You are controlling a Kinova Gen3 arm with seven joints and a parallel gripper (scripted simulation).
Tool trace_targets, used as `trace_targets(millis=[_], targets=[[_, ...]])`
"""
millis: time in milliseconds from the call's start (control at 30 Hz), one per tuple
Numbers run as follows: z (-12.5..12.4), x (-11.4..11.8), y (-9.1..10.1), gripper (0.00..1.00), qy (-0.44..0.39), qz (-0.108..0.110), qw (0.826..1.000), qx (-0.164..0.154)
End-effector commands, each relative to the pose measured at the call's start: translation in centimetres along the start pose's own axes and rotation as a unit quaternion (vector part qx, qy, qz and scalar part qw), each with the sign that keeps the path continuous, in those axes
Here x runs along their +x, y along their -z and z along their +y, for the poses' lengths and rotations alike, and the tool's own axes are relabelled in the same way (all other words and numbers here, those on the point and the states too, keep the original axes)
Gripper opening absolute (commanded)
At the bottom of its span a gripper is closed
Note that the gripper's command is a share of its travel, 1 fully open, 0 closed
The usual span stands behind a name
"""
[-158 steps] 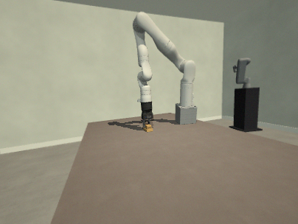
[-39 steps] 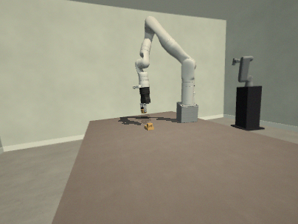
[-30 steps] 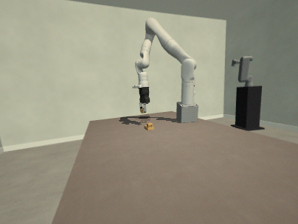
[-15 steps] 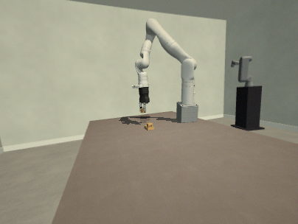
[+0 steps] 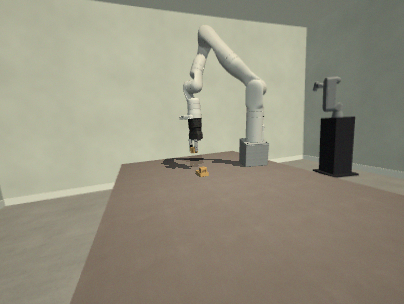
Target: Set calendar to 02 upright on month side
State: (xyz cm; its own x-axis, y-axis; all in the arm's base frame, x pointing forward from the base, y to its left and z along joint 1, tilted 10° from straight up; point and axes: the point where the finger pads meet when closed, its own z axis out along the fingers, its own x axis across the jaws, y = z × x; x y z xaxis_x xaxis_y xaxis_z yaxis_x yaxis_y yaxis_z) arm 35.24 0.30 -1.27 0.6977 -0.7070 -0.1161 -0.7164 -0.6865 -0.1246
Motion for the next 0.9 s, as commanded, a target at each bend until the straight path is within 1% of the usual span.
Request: trace_targets(millis=[0, 133, 300, 600, 667, 867], targets=[[0.1, 0.2, -0.1, 0.6, 0.002, 0.001, 1.0, -0.001], [0.1, 0.2, -0.3, 0.6, 0.002, 0.001, 1.0, -0.001], [0.2, 0.0, -1.1, 0.6, 0.003, 0.0, 1.0, -0.002], [0.2, 0.0, -3.9, 0.6, 0.003, 0.0, 1.0, -0.002], [0.2, 0.0, -3.9, 0.6, 0.003, 0.0, 1.0, -0.002], [0.1, 0.1, -6.0, 0.6, 0.003, 0.001, 1.0, -0.001]])
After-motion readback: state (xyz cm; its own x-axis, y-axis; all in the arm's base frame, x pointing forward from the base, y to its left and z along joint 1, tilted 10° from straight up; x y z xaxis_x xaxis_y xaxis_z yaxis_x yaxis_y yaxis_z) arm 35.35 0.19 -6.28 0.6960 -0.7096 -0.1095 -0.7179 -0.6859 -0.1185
